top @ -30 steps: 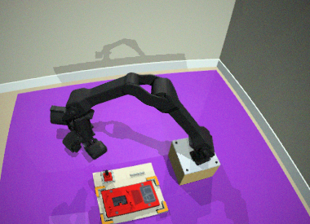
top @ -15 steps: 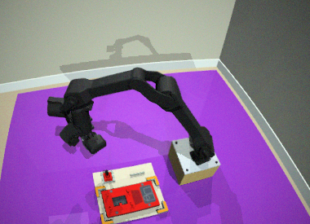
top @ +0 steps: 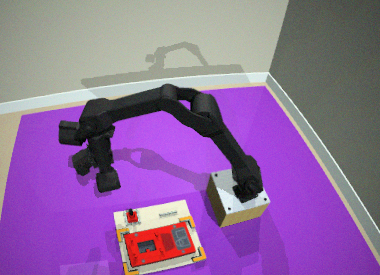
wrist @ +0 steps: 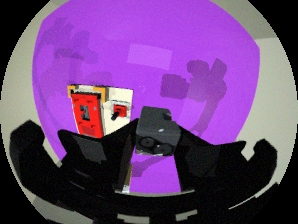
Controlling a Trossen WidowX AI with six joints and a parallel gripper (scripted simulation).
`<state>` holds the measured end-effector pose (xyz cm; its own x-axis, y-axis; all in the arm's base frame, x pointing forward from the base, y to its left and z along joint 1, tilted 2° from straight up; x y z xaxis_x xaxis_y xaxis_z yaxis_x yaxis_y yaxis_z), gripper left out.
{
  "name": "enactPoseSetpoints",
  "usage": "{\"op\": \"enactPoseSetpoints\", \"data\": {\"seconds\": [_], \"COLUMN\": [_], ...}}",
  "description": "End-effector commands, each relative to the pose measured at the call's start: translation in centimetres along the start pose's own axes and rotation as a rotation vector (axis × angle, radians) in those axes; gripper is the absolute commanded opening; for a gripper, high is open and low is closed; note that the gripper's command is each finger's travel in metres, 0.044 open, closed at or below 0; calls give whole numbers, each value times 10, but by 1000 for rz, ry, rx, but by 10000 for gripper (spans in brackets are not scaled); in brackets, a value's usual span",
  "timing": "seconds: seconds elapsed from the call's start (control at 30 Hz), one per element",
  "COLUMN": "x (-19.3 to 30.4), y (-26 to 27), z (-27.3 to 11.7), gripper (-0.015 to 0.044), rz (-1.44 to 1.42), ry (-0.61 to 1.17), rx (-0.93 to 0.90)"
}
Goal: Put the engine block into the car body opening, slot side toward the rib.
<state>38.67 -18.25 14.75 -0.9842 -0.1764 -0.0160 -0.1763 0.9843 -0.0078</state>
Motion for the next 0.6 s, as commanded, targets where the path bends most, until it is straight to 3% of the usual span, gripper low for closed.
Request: {"op": "enactPoseSetpoints", "data": {"seconds": [0.0,0.57], "x": [0,0], "y": [0,0], "z": [2,6], "gripper": [0,0], "rz": [121,710], "ry": [-1,0], "rx": [-5,-5]}}
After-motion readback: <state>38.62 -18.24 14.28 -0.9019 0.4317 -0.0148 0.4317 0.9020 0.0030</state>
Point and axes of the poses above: the point midway between the two fingers, 35 mm back from their tips, its own z axis out along the fingers, its own y axis across the jaws, x = y × z, the point moved 8 cm from there along -z, back along the fingers, and after that the axes turned 14 degrees about -z, right-handed, at the moved point
